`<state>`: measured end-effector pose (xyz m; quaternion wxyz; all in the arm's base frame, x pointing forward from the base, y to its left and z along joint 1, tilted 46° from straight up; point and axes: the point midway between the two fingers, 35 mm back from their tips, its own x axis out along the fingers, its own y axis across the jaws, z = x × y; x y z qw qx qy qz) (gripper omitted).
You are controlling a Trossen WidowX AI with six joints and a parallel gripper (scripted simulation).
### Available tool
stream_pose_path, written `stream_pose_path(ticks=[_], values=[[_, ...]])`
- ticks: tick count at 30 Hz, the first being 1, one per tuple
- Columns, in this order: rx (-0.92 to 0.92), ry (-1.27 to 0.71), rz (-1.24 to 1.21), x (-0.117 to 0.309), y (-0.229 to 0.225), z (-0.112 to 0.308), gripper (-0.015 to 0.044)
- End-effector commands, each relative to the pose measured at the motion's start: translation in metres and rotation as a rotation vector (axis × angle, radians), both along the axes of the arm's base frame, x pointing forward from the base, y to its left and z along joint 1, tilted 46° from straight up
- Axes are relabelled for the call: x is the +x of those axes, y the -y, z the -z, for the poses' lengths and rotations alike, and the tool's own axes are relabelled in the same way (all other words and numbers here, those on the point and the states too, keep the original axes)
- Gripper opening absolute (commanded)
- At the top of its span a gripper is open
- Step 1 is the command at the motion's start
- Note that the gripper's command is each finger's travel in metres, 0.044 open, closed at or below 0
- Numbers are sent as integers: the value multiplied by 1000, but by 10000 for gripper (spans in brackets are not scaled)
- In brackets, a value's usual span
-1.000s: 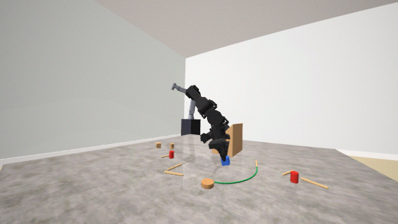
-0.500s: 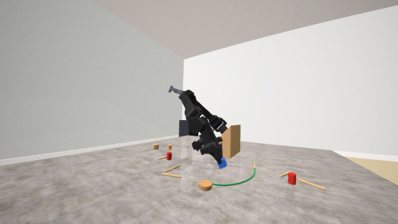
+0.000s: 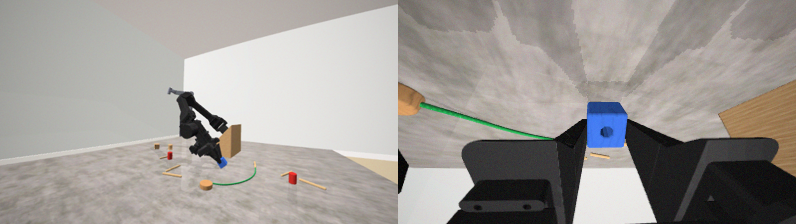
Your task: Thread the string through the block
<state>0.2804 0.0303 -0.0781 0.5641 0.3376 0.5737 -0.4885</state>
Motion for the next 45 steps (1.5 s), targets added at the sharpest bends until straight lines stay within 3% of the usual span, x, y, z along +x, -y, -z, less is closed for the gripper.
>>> stream_pose_path(ticks=[1,18,27,32,45], values=[[26,2,1,3,2,-3,0],[229,-72,40,7,14,-5,0],[186,-56,34,7,11,-8,236],[193,-57,31,14,-1,-66,244],[193,-57,30,14,-2,-69,244]])
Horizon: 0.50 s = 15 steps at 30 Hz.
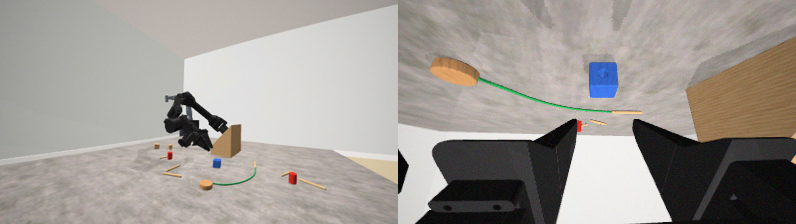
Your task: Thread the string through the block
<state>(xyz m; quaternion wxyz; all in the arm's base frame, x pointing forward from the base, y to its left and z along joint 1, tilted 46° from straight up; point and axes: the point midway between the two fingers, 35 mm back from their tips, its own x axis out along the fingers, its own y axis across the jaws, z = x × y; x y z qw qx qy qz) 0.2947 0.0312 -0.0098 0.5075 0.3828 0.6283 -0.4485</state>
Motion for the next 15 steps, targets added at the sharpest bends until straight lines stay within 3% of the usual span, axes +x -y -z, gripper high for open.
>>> stream_pose_path(ticks=[1,4,9,15], values=[[4,-2,5,0,-1,0,244],[-7,-4,-77,-1,-1,2,297],[-48,-63,-653,-9,-6,16,428],[-70,-223,-1365,-16,-13,28,440]])
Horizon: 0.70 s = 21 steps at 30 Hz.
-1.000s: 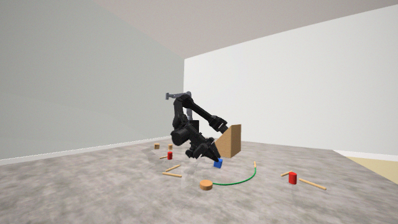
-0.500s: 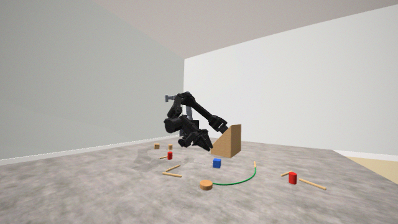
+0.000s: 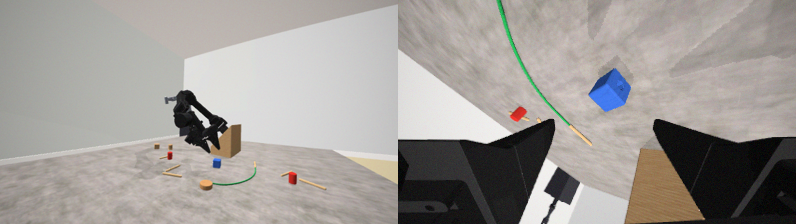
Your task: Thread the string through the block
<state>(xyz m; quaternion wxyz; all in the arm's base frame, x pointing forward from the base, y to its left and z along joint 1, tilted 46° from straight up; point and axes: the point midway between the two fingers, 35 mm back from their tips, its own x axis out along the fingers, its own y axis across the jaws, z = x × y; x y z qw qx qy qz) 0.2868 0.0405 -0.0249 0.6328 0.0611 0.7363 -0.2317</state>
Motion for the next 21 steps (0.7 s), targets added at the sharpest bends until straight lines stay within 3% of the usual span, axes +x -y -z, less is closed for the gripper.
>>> stream_pose_path(ticks=[1,12,16,21], values=[[-66,-173,-635,-9,-5,14,440],[-194,-746,-1814,-12,-20,24,440],[-211,-933,-2048,-12,-24,24,440],[-212,-945,-2061,-12,-25,24,440]])
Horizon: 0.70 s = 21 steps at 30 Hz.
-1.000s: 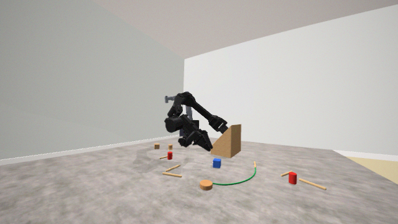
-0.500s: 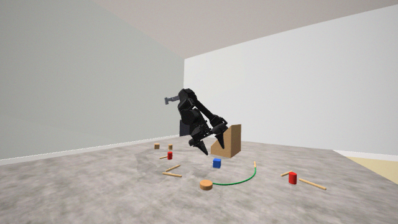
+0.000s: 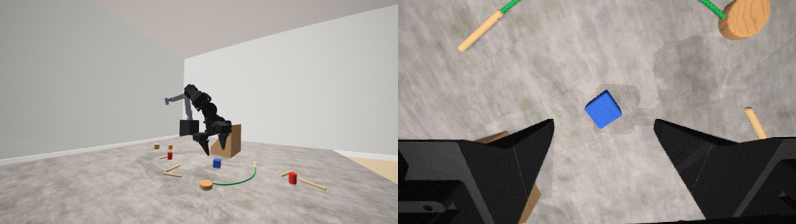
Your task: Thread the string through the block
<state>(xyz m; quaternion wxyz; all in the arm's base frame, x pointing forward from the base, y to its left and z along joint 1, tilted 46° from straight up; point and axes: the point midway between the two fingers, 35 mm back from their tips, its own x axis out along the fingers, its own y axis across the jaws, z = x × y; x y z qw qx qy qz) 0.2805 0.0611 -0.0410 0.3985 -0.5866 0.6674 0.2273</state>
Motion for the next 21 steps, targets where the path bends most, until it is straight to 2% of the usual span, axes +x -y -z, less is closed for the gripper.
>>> stream_pose_path(ticks=[1,18,21], values=[[-173,-288,-477,-6,-4,8,440],[-167,-285,-471,-6,-5,8,440],[-167,-285,-471,-6,-5,8,361]])
